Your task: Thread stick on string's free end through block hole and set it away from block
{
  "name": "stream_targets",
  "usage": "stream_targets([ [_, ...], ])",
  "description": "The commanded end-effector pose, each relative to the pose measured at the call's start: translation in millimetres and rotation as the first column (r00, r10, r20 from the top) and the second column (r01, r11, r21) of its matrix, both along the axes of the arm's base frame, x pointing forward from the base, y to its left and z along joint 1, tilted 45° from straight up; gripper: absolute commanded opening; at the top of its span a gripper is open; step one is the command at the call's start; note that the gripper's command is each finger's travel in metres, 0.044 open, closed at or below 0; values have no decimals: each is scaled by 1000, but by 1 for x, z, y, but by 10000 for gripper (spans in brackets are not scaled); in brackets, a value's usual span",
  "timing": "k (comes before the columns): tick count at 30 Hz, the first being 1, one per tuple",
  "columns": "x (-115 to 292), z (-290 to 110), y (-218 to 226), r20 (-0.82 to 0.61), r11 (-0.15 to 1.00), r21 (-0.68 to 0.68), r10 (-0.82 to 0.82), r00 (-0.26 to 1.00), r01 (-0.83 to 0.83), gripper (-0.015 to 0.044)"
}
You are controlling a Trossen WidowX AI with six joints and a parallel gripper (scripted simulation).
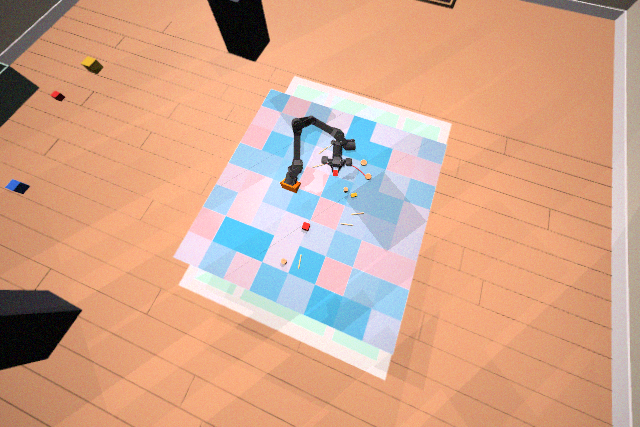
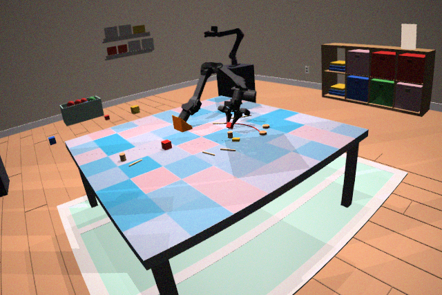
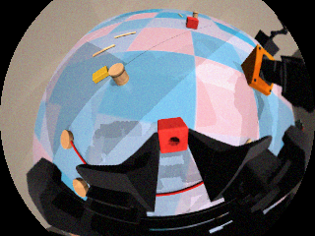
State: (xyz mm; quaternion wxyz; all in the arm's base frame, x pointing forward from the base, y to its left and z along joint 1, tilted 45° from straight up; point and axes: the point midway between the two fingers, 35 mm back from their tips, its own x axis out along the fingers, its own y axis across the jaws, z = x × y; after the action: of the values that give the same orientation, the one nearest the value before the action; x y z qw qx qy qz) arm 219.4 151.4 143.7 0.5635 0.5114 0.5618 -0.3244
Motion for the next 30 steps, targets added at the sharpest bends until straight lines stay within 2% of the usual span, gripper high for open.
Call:
stream_targets([
  [1,0,0,2,10,999,-44,-14,1000,14,0],
  [24,-5,4,15,83,955,-284,-63,995,84,0],
  [30,-5,4,12,69,965,-251,-60,996,75,157],
])
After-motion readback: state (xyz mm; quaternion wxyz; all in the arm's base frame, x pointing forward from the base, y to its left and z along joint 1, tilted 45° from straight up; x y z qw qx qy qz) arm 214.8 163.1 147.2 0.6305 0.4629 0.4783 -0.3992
